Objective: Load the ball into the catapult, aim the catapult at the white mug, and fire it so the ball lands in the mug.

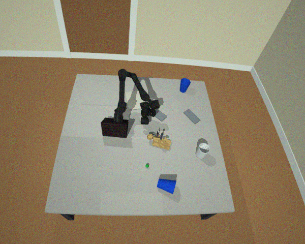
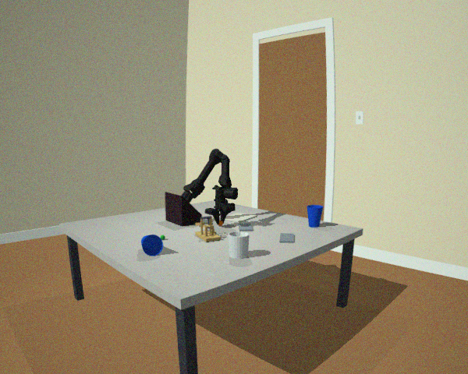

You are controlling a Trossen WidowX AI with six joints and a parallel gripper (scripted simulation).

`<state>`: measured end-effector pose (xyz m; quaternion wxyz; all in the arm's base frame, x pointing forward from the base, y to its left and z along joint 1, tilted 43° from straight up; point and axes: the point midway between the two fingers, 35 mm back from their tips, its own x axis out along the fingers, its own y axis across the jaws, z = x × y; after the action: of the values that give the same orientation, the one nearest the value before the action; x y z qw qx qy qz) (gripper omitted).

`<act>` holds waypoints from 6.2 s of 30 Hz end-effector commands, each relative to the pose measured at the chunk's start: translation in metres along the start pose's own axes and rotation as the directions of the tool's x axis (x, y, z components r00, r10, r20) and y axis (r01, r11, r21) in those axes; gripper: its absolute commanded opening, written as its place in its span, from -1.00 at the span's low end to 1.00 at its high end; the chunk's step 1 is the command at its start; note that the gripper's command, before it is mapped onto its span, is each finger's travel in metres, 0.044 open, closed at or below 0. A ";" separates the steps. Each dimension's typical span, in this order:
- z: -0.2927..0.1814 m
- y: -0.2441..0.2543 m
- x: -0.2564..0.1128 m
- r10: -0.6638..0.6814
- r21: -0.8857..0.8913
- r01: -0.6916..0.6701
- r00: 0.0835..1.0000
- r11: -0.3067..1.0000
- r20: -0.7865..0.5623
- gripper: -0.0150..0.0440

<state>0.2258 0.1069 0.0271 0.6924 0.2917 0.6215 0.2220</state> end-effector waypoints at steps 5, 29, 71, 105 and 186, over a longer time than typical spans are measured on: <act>0.006 -0.007 -0.031 -0.020 -0.005 0.020 1.000 1.000 0.004 -0.49; -0.005 -0.008 -0.123 -0.006 0.001 0.006 1.000 1.000 -0.002 -0.49; 0.049 -0.135 -0.107 0.023 0.203 0.026 0.972 0.979 -0.235 -0.49; 0.051 -0.189 -0.063 0.081 0.272 0.010 0.944 0.962 -0.321 -0.49; 0.350 -0.279 -0.262 -0.128 0.156 0.028 0.719 0.987 0.683 1.00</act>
<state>0.5220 -0.3179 0.0507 0.8628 0.3695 0.3443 0.0238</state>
